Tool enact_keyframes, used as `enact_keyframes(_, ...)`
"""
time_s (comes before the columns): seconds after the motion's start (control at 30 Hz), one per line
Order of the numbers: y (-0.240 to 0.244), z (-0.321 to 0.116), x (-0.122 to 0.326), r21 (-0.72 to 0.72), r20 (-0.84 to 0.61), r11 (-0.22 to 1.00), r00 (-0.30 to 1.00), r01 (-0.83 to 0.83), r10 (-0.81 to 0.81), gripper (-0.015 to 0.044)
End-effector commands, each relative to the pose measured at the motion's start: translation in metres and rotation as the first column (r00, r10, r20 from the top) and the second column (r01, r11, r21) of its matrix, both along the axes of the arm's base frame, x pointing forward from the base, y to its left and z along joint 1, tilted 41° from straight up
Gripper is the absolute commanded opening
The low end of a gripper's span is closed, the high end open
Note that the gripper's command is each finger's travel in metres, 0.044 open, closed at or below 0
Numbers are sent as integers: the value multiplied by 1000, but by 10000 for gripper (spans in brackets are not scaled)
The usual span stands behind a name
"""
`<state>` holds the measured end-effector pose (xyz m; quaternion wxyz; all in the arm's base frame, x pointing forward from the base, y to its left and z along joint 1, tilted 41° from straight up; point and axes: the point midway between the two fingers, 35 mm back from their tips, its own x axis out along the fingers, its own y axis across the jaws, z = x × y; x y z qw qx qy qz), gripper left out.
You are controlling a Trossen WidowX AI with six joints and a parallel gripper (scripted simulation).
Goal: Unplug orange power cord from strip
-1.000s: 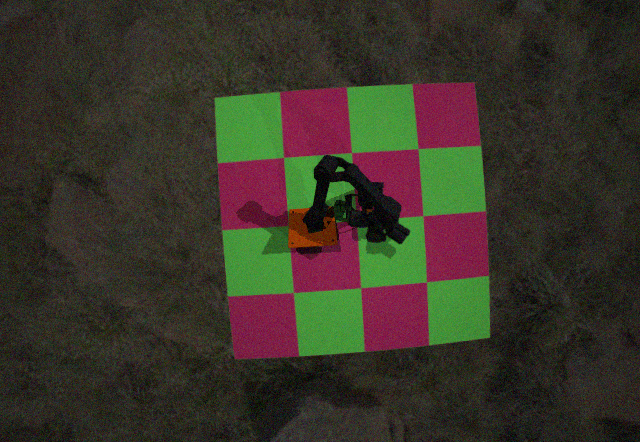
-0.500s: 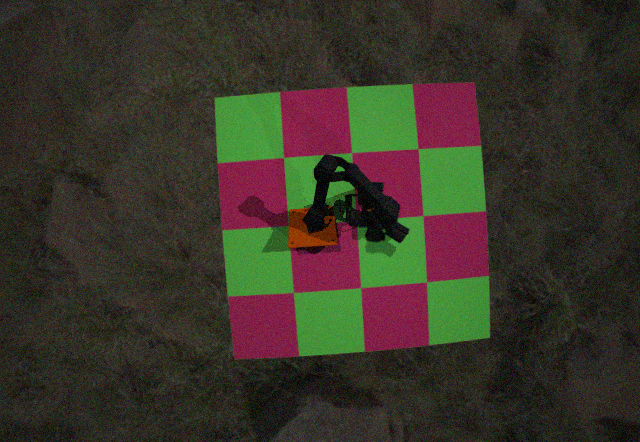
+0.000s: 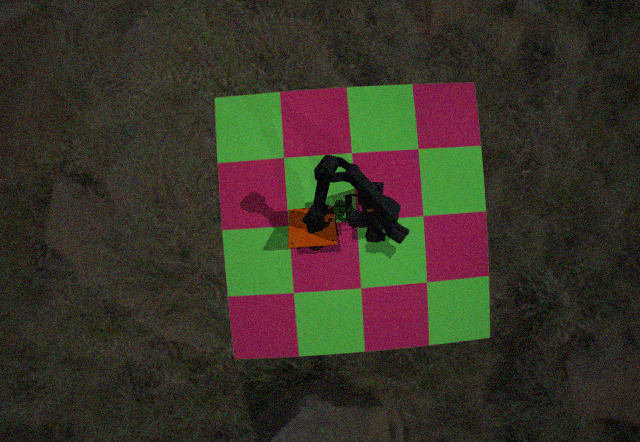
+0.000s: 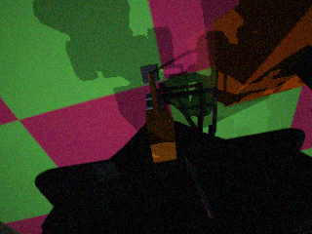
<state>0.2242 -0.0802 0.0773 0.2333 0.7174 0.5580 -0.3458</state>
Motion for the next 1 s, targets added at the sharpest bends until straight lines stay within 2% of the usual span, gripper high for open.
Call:
enact_keyframes(0.0, -8, -5, -1, -11, -3, 1000, 1000, 3, -3, 0)
enact_keyframes(0.67, -34, -24, -10, -14, -5, 1000, 1000, 4, -4, 0)
enact_keyframes(0.97, -27, -22, -9, -7, -4, 1000, 1000, 4, -4, 236)
